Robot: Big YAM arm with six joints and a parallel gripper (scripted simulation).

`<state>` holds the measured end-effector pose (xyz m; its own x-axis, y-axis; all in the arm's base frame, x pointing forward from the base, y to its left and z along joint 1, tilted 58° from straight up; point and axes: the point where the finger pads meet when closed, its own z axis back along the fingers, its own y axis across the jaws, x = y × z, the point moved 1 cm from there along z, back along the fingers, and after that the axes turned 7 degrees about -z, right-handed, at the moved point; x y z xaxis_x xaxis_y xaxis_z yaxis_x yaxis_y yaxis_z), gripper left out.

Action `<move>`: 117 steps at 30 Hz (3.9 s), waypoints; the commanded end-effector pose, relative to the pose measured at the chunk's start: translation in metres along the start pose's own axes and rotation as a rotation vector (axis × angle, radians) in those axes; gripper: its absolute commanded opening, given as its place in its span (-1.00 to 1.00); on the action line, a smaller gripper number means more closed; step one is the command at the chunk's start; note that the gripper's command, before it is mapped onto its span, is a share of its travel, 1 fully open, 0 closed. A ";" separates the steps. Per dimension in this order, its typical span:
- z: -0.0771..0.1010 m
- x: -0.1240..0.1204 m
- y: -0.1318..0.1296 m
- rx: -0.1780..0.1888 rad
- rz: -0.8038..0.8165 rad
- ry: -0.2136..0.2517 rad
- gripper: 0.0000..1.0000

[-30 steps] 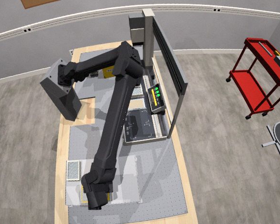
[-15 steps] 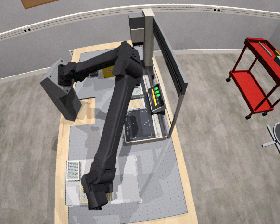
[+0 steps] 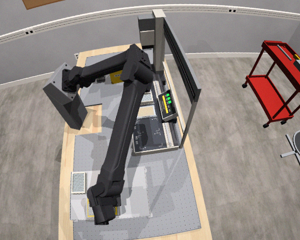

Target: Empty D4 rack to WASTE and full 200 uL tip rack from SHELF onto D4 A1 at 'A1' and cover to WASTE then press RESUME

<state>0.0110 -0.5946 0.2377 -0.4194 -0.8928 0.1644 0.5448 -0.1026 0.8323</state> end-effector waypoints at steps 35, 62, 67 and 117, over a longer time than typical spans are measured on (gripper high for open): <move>0.004 -0.096 -0.002 0.009 0.028 -0.018 -1.00; 0.001 -0.211 -0.022 0.010 0.028 -0.013 -1.00; 0.001 -0.236 -0.026 0.010 0.027 -0.013 -1.00; 0.001 -0.300 0.024 0.015 0.044 -0.015 -1.00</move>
<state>0.1428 -0.3380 0.2051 -0.4101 -0.8914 0.1927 0.5562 -0.0770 0.8275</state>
